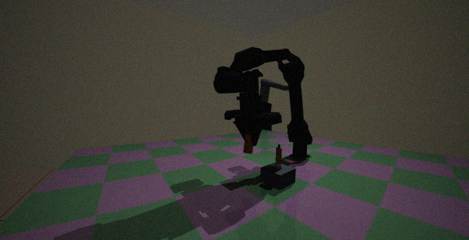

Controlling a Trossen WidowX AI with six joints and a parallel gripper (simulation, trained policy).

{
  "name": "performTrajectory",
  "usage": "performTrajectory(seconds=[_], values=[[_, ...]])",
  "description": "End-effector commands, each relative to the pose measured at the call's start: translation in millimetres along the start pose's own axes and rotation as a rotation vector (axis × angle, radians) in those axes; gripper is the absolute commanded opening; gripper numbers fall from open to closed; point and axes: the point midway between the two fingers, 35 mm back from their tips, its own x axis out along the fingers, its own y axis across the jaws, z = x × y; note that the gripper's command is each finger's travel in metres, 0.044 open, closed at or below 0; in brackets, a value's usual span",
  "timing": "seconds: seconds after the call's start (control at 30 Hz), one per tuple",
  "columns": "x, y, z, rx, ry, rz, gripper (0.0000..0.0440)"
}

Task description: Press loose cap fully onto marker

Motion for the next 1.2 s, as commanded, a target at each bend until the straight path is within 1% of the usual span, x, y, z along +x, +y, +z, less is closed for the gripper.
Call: performTrajectory(seconds=[0.0, 0.3, 0.63, 0.8, 1.17], values=[[-14.1, -13.2, 4.3, -0.018, 0.014, -0.011, 0.0000], [-32.8, -41.1, 25.0, -0.069, -0.002, -0.021, 0.0000], [-41.5, -67.8, 41.0, -0.127, -0.014, -0.022, 0.0000], [-42.7, -75.7, 43.5, -0.145, -0.015, -0.020, 0.0000], [-30.2, -79.5, 45.2, -0.159, -0.047, -0.012, 0.0000]])
